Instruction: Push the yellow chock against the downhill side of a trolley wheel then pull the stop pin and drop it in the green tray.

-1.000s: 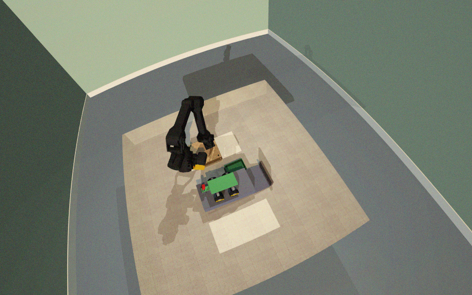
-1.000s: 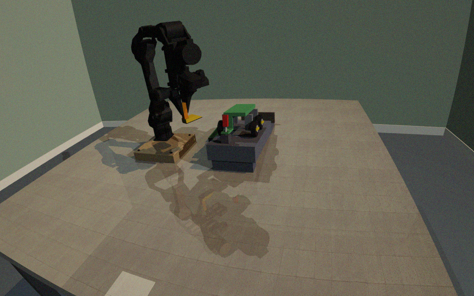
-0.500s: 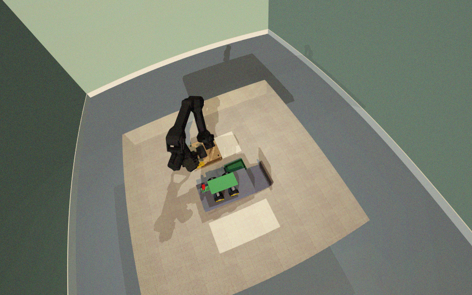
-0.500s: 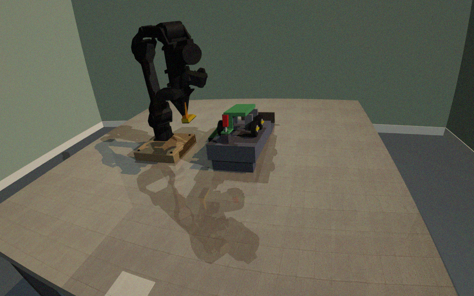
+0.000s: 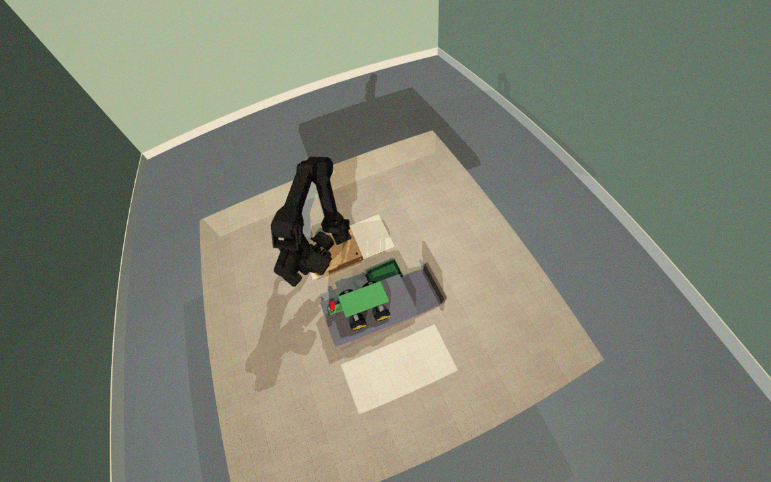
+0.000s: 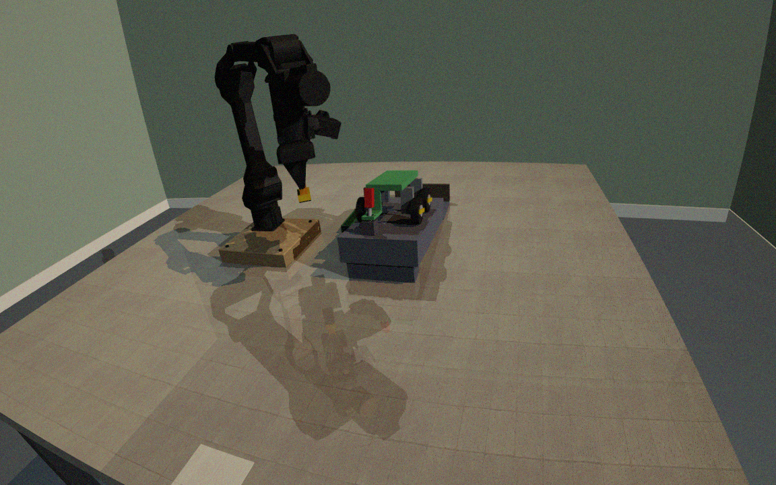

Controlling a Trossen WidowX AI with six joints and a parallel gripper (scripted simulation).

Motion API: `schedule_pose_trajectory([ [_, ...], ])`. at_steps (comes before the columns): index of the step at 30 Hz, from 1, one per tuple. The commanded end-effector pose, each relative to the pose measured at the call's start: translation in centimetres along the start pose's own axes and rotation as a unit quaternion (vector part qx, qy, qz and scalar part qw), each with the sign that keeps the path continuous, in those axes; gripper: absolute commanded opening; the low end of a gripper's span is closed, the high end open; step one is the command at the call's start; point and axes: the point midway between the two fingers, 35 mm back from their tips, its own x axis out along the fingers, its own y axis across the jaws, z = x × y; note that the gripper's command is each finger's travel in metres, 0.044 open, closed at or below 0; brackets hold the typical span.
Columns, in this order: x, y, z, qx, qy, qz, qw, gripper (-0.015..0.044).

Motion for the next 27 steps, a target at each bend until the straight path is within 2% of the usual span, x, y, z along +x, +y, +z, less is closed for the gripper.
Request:
schedule_pose_trajectory([
  [1, 0.00, 0.00, -0.08, -0.064, 0.002, -0.001, 0.998, 0.0000],
  [14, 0.00, 0.00, -0.08, -0.286, 0.002, -0.001, 0.958, 0.0000],
  [27, 0.00, 0.01, -0.09, -0.490, 0.003, -0.002, 0.872, 0.0000],
])
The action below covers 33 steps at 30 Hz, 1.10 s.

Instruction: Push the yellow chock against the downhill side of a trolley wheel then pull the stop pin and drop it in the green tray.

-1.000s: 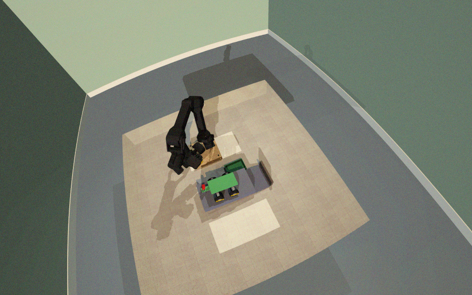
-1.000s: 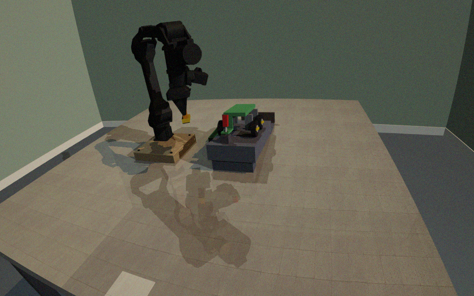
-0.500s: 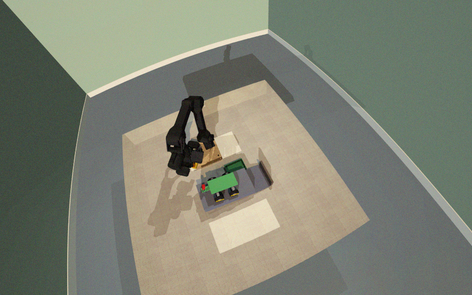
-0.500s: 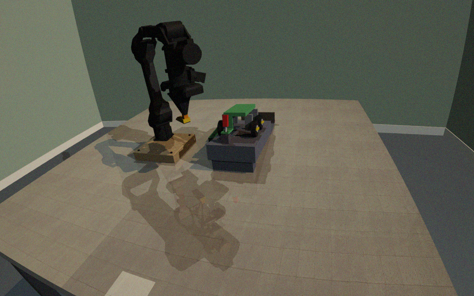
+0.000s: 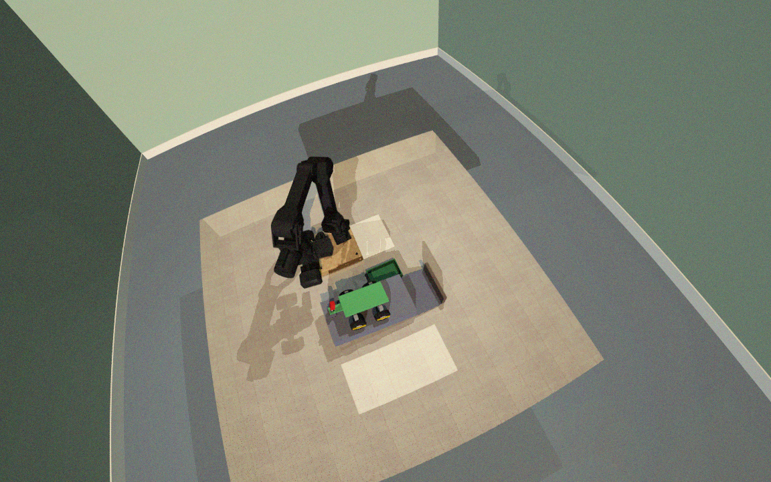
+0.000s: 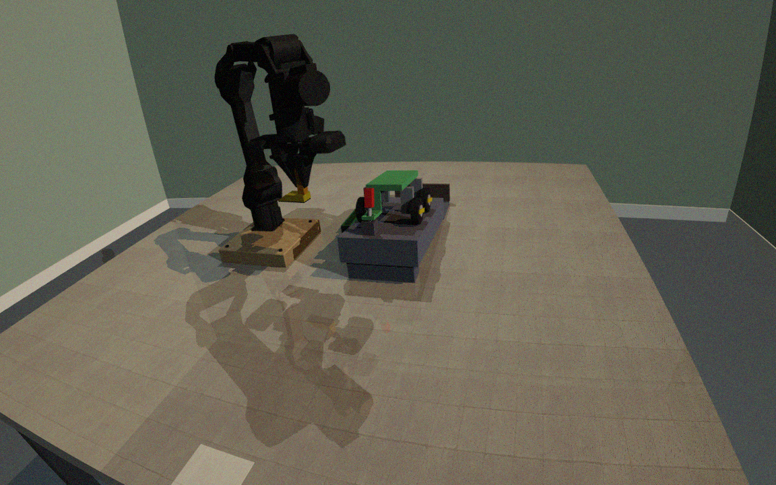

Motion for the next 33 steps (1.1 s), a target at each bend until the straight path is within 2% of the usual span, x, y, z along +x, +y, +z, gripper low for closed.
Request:
schedule_pose_trajectory([
  [1, 0.0, 0.0, -0.1, -0.056, 0.003, 0.000, 0.998, 0.0000],
  [10, 0.0, -0.1, 0.4, -0.059, 0.003, 0.000, 0.998, 0.0000],
  [33, 0.5, -1.5, 8.5, -0.059, -0.001, -0.001, 0.998, 0.0000],
])
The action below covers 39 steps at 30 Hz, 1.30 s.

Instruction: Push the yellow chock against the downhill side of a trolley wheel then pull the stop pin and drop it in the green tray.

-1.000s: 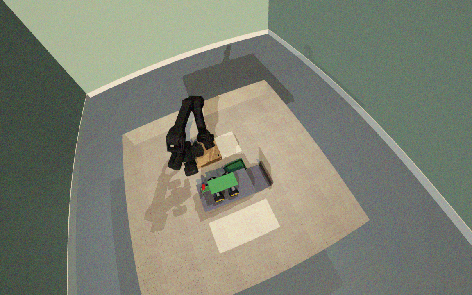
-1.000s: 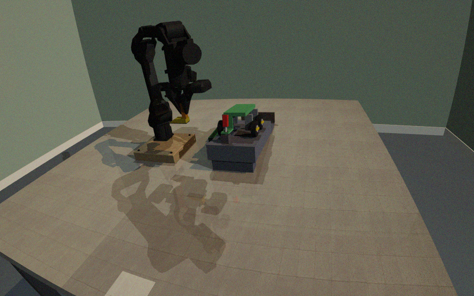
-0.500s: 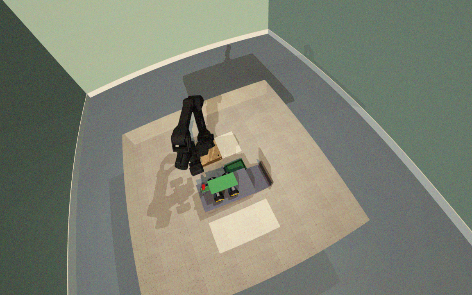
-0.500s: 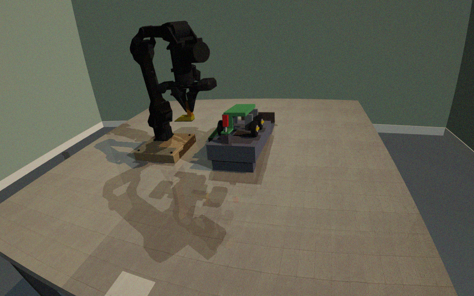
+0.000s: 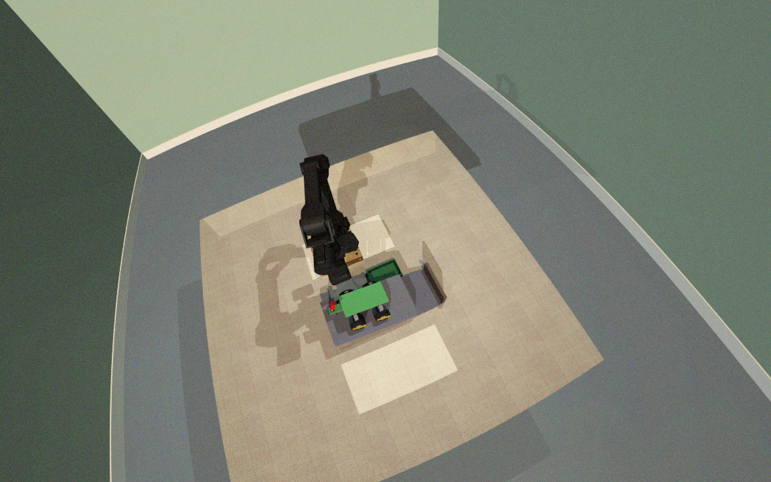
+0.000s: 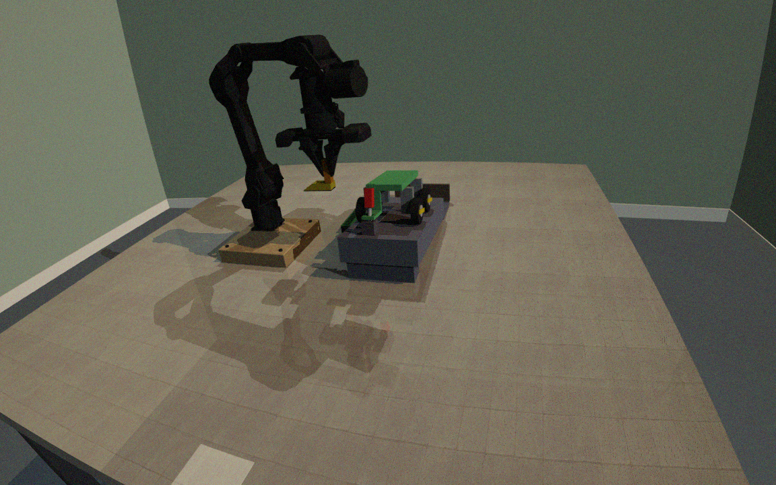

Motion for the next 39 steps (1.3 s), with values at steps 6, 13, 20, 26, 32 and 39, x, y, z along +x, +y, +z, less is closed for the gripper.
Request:
schedule_pose_trajectory([
  [6, 0.3, -0.7, 3.0, 0.002, 0.001, 0.001, 1.000, 0.0000],
  [13, 0.4, -1.3, 5.4, 0.002, 0.000, 0.001, 1.000, 0.0000],
  [20, 0.6, -1.8, 7.9, 0.002, -0.001, 0.000, 1.000, 0.0000],
  [26, 0.8, -2.2, 10.1, 0.002, -0.002, 0.000, 1.000, 0.0000],
  [32, 1.0, -2.7, 12.5, 0.002, -0.003, 0.000, 1.000, 0.0000],
  [39, 1.3, -3.5, 15.5, 0.002, -0.005, 0.000, 1.000, 0.0000],
])
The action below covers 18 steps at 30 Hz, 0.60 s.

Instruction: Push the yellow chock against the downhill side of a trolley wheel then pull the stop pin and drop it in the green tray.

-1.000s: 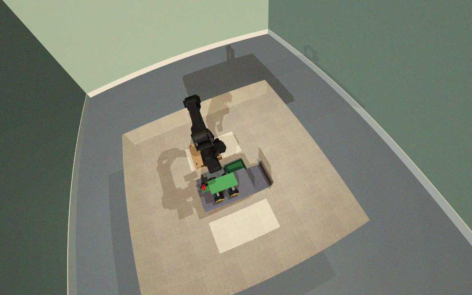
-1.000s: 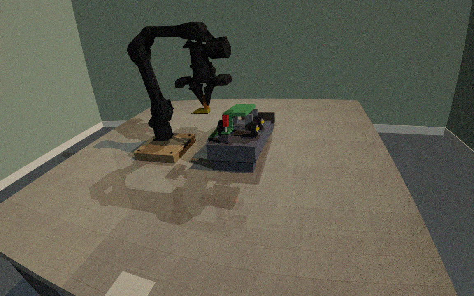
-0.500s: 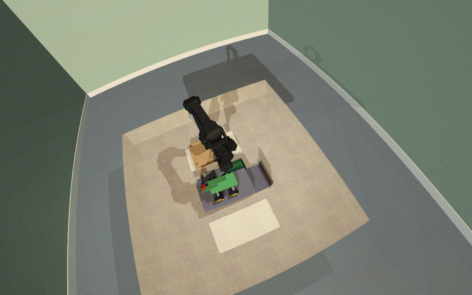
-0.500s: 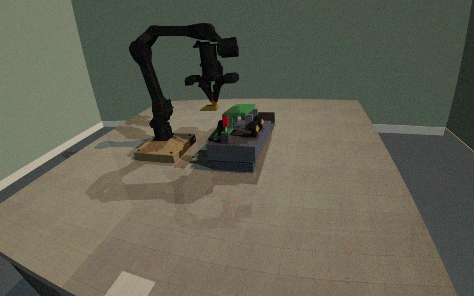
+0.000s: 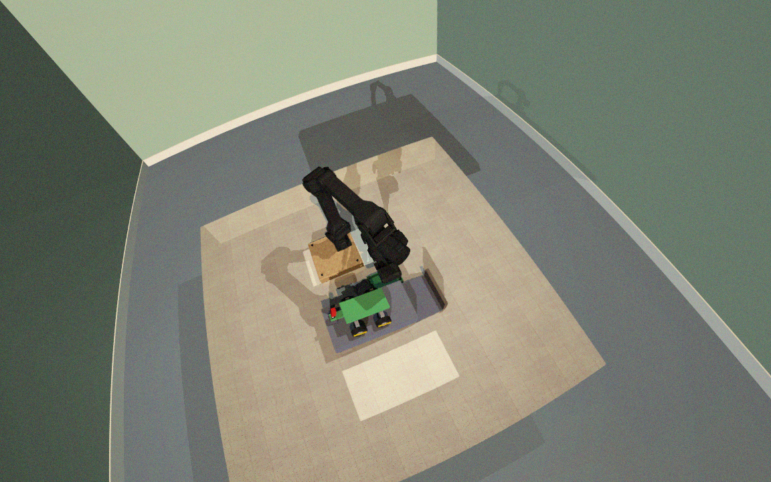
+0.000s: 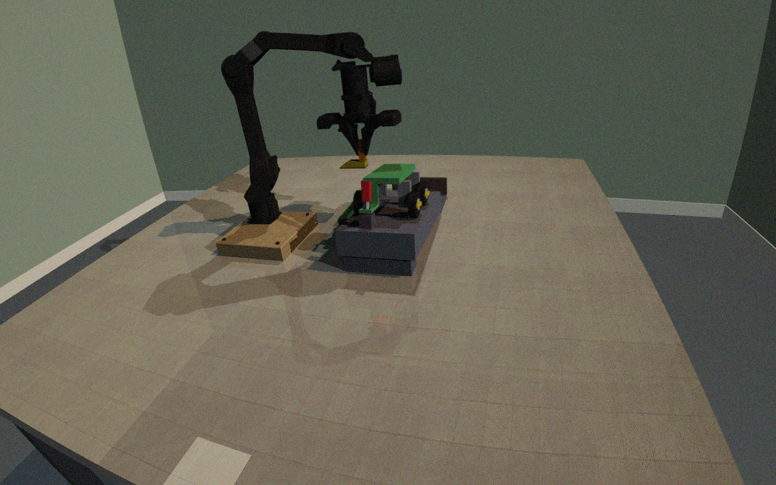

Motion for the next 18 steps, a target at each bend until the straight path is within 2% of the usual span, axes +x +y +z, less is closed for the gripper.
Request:
schedule_pose_trajectory([
  [1, 0.1, -0.6, 1.6, 0.002, 0.001, -0.002, 1.000, 0.0000],
  [8, 0.3, -1.2, 3.6, -0.010, 0.001, -0.002, 1.000, 0.0000],
  [18, 0.3, -1.2, 3.7, -0.179, 0.012, 0.004, 0.984, 0.0000],
])
